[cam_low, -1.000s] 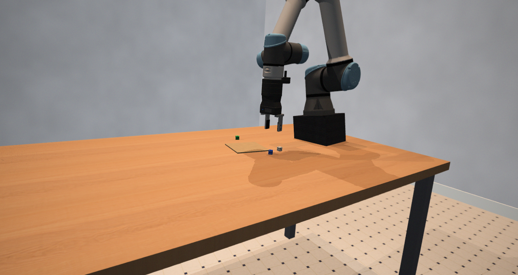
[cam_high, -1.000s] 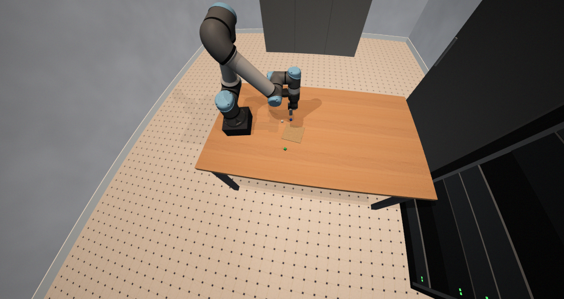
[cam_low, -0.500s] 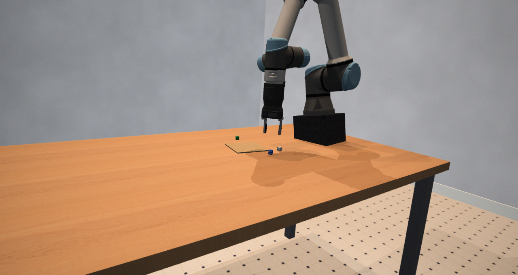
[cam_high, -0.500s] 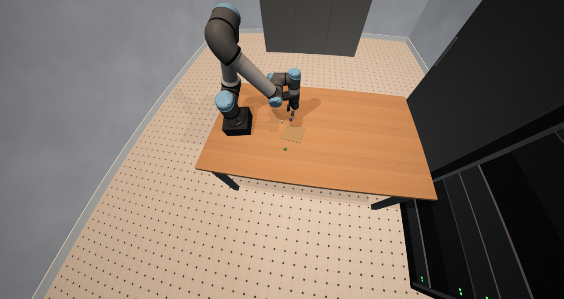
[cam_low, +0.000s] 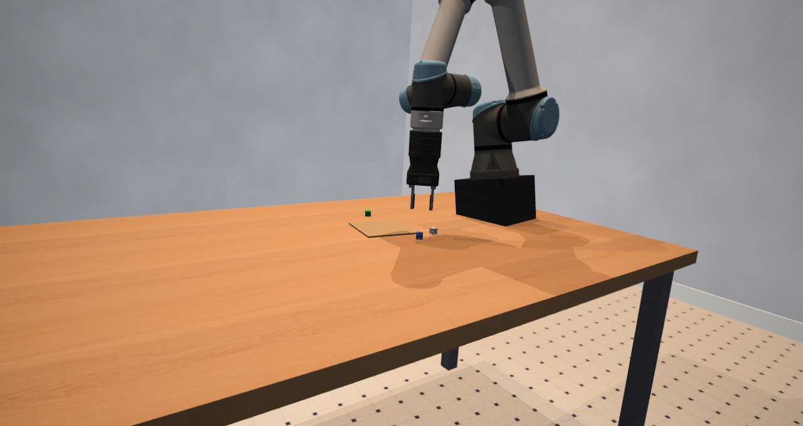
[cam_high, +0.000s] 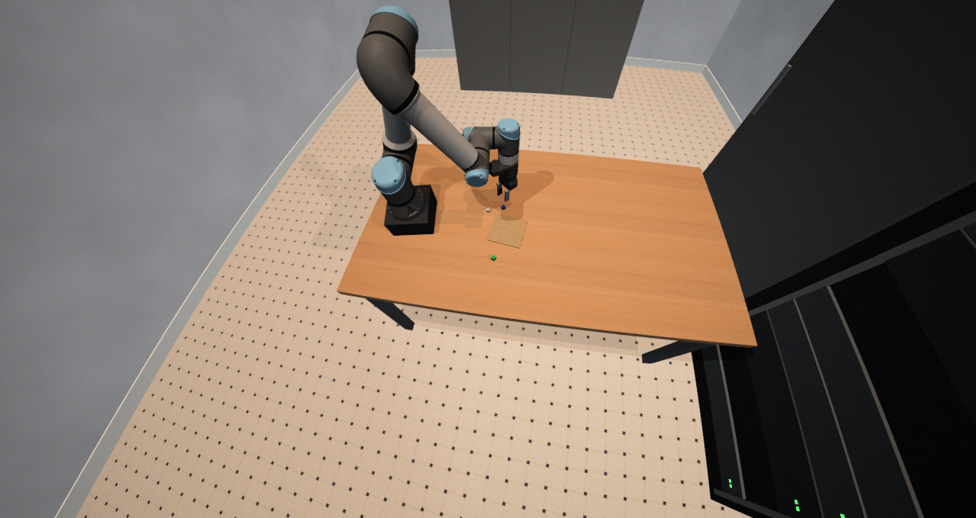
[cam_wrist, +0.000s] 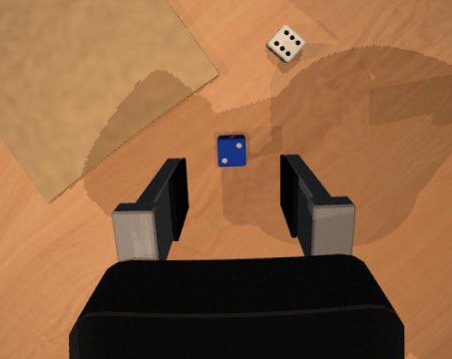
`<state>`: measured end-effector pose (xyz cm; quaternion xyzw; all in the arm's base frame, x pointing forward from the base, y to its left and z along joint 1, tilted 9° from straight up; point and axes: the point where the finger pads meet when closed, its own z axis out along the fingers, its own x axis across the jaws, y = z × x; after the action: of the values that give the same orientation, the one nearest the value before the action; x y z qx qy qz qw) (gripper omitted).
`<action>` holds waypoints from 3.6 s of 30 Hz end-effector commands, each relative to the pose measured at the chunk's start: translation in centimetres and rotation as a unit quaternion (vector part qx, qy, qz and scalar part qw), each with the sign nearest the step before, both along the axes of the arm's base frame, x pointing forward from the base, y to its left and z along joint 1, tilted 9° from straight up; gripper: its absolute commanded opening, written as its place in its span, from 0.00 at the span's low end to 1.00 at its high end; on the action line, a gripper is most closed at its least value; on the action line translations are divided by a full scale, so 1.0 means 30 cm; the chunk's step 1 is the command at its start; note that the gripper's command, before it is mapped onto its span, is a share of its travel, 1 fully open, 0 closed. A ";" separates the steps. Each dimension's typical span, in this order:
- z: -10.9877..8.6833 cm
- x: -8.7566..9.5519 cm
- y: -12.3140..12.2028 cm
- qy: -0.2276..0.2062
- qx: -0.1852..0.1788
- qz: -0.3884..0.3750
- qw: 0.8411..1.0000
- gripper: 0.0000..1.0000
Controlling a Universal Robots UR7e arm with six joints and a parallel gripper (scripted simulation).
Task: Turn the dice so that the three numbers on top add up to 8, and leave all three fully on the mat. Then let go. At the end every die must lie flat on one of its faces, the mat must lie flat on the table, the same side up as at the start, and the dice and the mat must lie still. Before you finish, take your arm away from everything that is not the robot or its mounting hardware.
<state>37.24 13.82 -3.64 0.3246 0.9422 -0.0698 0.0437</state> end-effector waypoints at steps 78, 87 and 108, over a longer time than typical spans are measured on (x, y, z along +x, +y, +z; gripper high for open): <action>-0.140 0.007 -0.024 0.000 0.000 0.002 1.000 0.64; -0.163 0.008 -0.028 0.000 0.000 0.002 1.000 0.64; -0.171 0.008 -0.030 0.000 0.000 0.002 1.000 0.64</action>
<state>37.45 12.91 -8.81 0.3225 0.9430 -0.0696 0.0436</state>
